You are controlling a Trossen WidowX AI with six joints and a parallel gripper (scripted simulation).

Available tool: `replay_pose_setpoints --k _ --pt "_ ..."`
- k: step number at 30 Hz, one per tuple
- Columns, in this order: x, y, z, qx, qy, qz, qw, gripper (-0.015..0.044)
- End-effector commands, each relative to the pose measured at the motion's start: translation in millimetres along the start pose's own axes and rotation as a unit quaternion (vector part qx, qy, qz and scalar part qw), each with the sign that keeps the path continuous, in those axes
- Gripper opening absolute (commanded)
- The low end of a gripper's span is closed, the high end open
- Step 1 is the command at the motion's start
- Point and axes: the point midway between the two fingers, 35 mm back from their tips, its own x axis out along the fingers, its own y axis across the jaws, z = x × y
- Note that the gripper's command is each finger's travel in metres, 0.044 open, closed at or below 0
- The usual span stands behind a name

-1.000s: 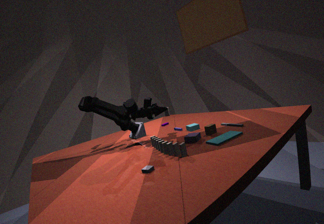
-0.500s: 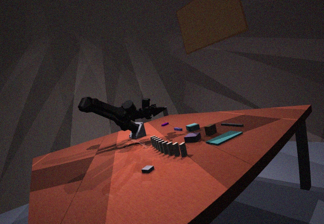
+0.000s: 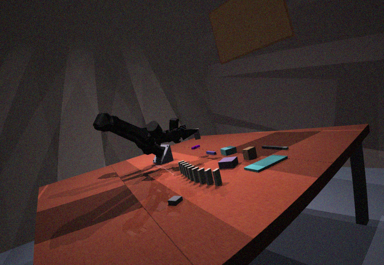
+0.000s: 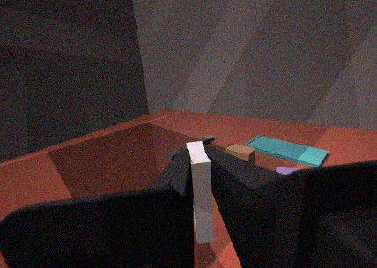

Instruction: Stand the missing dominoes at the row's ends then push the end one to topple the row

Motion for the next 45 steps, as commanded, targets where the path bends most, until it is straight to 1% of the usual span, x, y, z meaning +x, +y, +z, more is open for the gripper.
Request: replay_pose_setpoints --k 1,22,45 --pt "2.6 0.2 -8.8 -0.002 0.002 0.005 1.000 0.0026" --pt "8.9 -2.1 -52.7 -0.003 0.007 0.009 1.000 0.0026" --pt "3.9 4.3 -97.7 0.002 0.001 0.003 1.000 0.0026"
